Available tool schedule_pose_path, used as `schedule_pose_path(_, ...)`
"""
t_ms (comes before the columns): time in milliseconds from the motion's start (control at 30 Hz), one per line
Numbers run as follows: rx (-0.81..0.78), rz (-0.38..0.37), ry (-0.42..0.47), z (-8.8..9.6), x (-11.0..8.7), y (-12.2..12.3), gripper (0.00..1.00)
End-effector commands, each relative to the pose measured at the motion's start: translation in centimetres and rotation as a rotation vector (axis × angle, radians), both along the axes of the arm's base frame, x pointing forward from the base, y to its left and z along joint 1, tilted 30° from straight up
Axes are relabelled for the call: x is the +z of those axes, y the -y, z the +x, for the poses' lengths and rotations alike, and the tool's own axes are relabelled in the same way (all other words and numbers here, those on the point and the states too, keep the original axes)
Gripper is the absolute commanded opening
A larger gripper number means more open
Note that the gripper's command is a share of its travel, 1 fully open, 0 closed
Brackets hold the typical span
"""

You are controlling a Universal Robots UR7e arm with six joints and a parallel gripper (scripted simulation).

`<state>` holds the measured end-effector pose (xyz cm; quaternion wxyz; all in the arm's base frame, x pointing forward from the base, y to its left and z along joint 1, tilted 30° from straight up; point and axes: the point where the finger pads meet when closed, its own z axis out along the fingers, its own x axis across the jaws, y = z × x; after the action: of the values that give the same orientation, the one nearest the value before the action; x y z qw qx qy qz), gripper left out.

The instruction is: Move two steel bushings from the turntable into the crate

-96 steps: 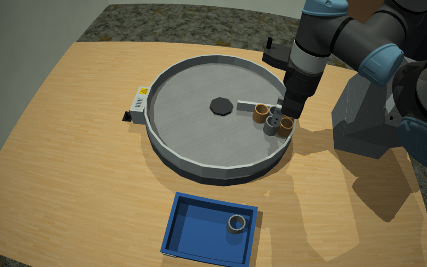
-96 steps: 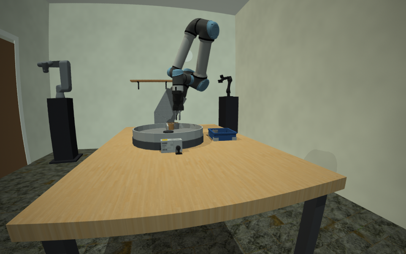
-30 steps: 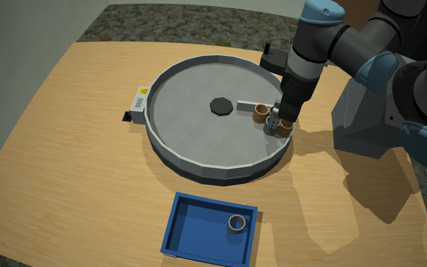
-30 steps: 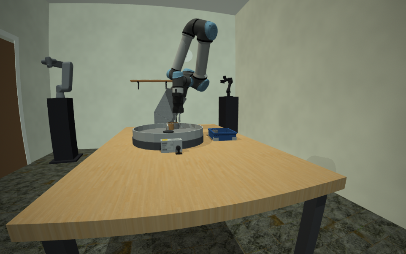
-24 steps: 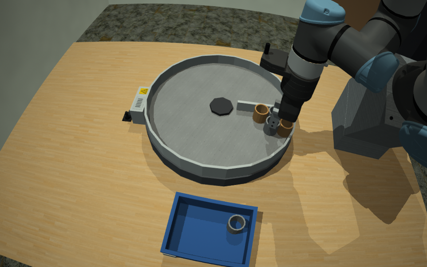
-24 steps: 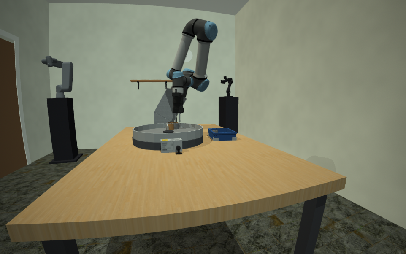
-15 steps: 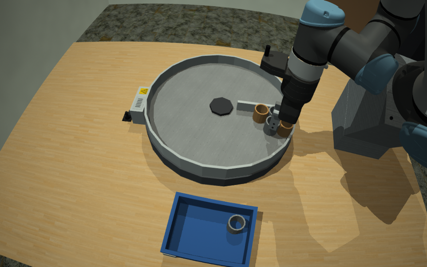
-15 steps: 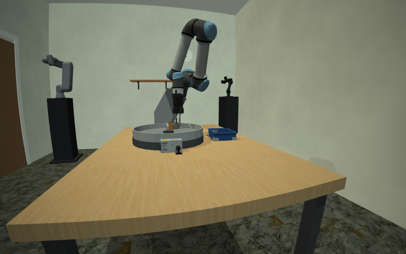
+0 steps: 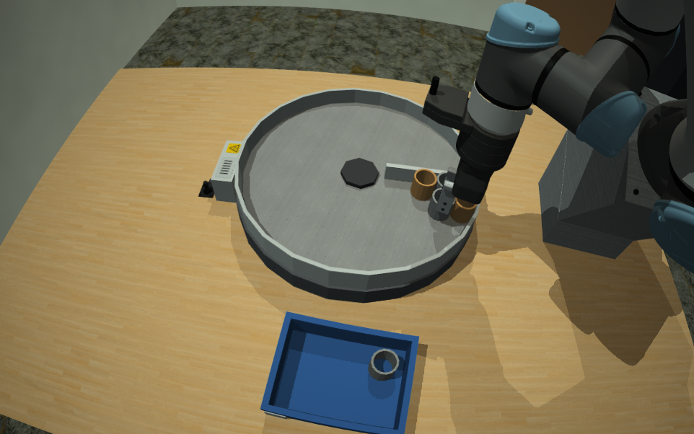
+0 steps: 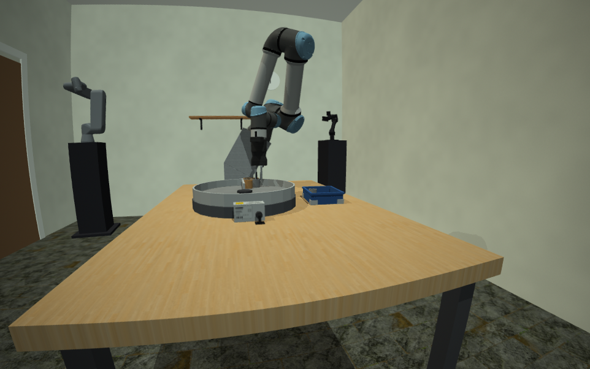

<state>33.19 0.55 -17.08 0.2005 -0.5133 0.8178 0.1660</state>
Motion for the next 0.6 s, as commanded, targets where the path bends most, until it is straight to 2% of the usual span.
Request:
schedule_pose_path(0,0.000,-0.001,0.001,0.13,-0.34,-0.12,0.45)
schedule_pose_path(567,-0.001,0.001,-0.001,0.07,-0.87,-0.53,0.45)
